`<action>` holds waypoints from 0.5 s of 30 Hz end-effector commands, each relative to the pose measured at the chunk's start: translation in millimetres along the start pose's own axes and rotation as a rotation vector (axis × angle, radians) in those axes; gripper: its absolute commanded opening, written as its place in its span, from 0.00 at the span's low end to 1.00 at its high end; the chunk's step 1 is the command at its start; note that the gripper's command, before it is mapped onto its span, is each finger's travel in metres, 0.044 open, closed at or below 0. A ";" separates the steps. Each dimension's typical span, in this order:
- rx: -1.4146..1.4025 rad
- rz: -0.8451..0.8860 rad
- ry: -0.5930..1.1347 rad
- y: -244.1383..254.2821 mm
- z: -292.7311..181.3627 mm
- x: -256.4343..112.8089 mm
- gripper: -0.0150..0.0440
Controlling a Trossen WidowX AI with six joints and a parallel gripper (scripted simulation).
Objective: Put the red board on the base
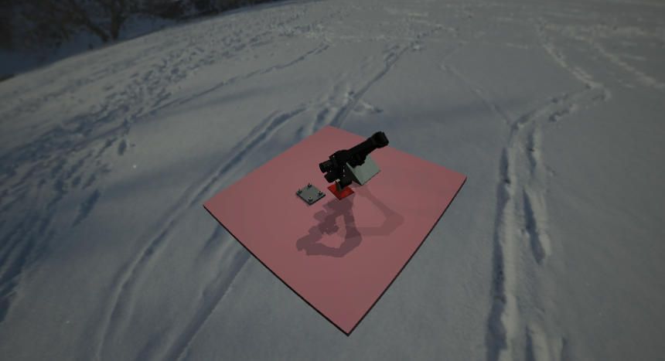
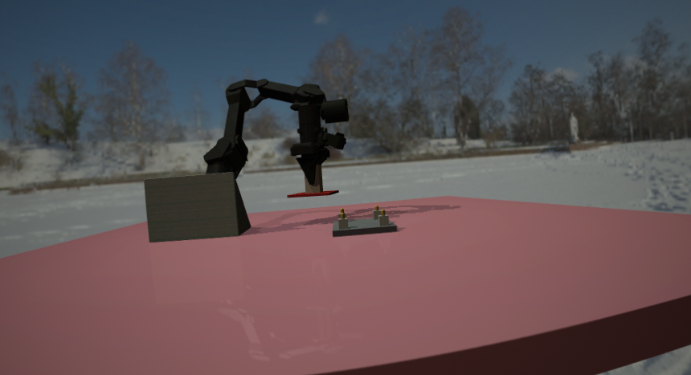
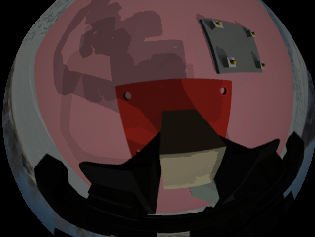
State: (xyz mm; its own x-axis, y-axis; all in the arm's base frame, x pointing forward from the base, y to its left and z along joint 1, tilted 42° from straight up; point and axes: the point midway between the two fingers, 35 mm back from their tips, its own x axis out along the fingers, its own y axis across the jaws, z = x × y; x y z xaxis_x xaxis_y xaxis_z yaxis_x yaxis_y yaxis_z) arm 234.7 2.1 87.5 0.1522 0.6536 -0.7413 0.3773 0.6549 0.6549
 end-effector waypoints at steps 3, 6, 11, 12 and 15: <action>-0.008 -0.004 -0.006 0.3 -0.2 -8.7 0.25; -0.012 -0.006 -0.007 -2.1 4.4 -9.7 0.25; -0.020 -0.009 -0.009 -7.6 14.4 -11.5 0.25; -0.022 -0.009 -0.009 -8.8 16.3 -11.9 0.25; -0.028 -0.013 -0.014 -13.1 22.0 -13.0 0.25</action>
State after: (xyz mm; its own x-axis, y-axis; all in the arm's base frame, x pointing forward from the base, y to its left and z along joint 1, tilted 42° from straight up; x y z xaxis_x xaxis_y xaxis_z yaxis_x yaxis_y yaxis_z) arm 244.7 -17.6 88.3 0.1602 0.6464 -0.7460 0.3590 0.6659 0.6540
